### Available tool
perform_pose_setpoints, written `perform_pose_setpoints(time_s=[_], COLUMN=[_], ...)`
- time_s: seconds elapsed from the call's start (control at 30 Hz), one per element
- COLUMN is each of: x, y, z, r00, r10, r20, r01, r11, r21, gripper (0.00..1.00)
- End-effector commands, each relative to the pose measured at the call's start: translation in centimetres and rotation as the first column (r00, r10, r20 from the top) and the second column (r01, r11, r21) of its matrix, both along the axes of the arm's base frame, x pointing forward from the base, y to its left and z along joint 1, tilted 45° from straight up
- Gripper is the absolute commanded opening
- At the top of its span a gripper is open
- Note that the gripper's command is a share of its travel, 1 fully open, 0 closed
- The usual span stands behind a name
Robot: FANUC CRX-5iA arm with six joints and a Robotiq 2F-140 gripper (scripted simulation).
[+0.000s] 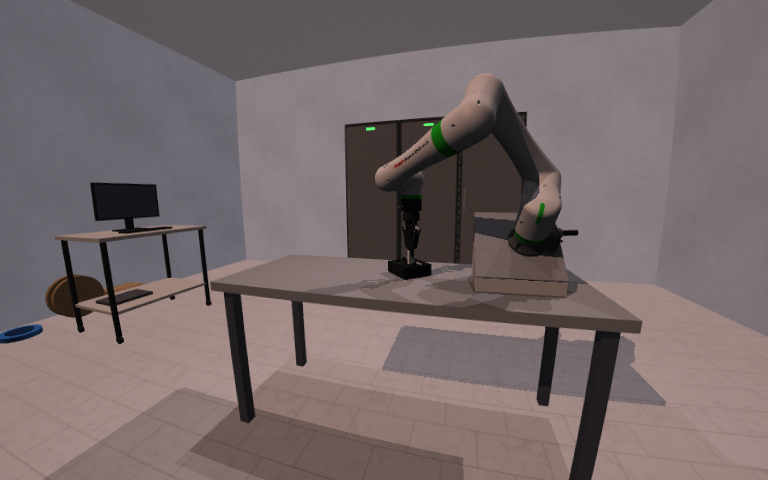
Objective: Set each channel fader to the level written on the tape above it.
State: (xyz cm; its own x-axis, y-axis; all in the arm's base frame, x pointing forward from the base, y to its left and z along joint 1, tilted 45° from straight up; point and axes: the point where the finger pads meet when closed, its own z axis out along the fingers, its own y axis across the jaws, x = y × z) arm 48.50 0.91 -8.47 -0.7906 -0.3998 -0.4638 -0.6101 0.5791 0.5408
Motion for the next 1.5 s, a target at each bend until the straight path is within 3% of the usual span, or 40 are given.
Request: perform_pose_setpoints(time_s=[0.0,0.4,0.97,1.47], x=[0.1,0.2,0.0,0.0], y=[0.0,-0.1,-2.7,-2.8], z=[0.1,0.3,2.8,2.9], r00=[1.0,1.0,1.0,1.0], r10=[0.0,0.0,0.0,0.0], r20=[0.0,0.0,0.0,0.0], r01=[0.0,0.0,0.0,0.0], r11=[1.0,1.0,1.0,1.0], r21=[0.0,0.0,0.0,0.0], gripper=[0.0,0.0,0.0,0.0])
